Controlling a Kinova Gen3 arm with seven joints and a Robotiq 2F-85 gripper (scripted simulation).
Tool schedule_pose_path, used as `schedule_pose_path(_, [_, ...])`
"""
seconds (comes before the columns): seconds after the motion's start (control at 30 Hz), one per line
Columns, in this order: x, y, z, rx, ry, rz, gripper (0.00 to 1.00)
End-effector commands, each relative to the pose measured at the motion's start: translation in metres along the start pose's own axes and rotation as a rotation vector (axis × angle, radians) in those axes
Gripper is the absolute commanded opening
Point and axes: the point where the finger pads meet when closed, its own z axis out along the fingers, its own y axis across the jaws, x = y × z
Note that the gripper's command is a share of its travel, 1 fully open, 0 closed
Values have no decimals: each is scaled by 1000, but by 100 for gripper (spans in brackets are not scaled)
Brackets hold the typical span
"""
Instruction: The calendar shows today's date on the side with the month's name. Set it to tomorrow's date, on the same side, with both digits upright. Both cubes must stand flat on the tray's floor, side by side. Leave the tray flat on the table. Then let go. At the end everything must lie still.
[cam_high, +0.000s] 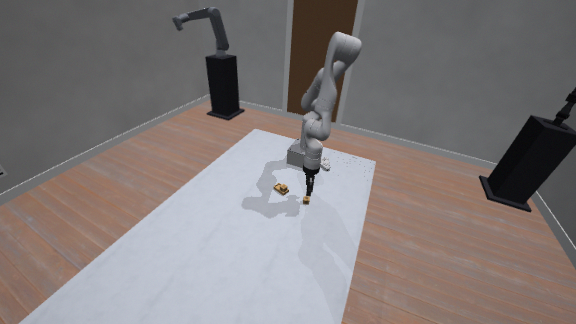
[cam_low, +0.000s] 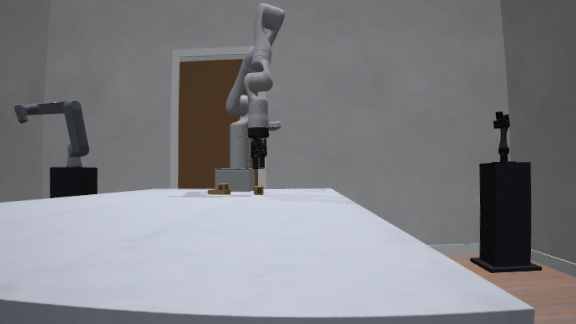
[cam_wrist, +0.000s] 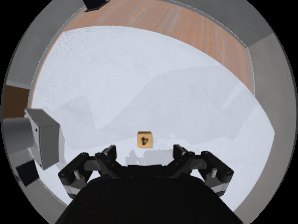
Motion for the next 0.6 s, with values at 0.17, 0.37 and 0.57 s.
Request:
schedule_pose_path(0.17, [0,0,0,-1,0,1,100])
schedule_pose_path(0.37, [0,0,0,0,0,25,100])
schedule_pose_path(0.57, [-1,-2,0,7,-2,112,100])
